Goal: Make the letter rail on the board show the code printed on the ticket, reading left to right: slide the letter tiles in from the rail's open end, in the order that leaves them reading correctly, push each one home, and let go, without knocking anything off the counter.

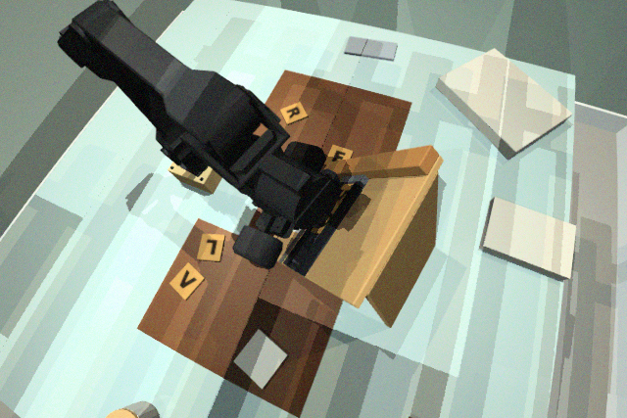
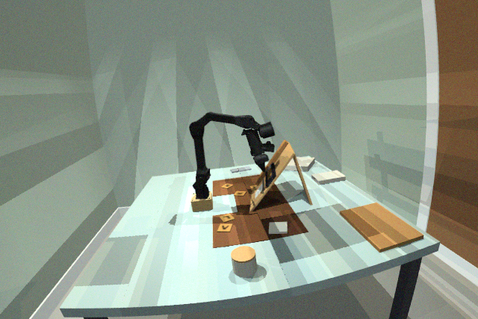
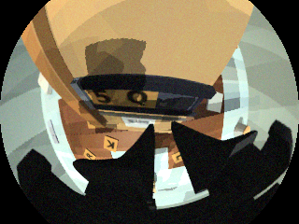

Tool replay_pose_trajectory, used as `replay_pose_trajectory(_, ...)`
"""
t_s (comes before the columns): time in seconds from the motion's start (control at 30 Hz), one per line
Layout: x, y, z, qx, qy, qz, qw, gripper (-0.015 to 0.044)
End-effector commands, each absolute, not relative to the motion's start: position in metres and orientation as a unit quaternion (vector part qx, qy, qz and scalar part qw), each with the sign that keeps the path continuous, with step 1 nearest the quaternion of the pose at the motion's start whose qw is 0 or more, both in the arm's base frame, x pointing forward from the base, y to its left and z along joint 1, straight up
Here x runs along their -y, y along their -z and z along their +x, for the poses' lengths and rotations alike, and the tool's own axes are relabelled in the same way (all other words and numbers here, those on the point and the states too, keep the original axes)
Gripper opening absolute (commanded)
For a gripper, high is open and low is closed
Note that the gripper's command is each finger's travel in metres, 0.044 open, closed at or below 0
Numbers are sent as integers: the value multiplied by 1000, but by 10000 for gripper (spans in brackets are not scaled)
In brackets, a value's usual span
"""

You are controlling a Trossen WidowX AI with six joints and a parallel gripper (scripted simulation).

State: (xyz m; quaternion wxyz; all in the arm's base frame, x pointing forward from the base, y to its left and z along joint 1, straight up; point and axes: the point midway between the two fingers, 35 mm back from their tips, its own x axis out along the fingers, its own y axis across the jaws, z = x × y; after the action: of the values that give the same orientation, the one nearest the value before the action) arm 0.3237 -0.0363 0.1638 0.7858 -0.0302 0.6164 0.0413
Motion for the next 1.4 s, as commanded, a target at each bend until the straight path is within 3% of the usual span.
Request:
replay_pose_trajectory(0.0, 42, -195, 307, -561, -176, -147, 795, 210)
replay_pose_trajectory(0.3, 43, -248, 269, -378, -365, -392, 755, 440)
replay_pose_trajectory(0.77, 35, -284, 240, -206, -425, -581, 663, 440)
replay_pose_trajectory(1.37, 35, -285, 240, -204, -425, -583, 661, 440)
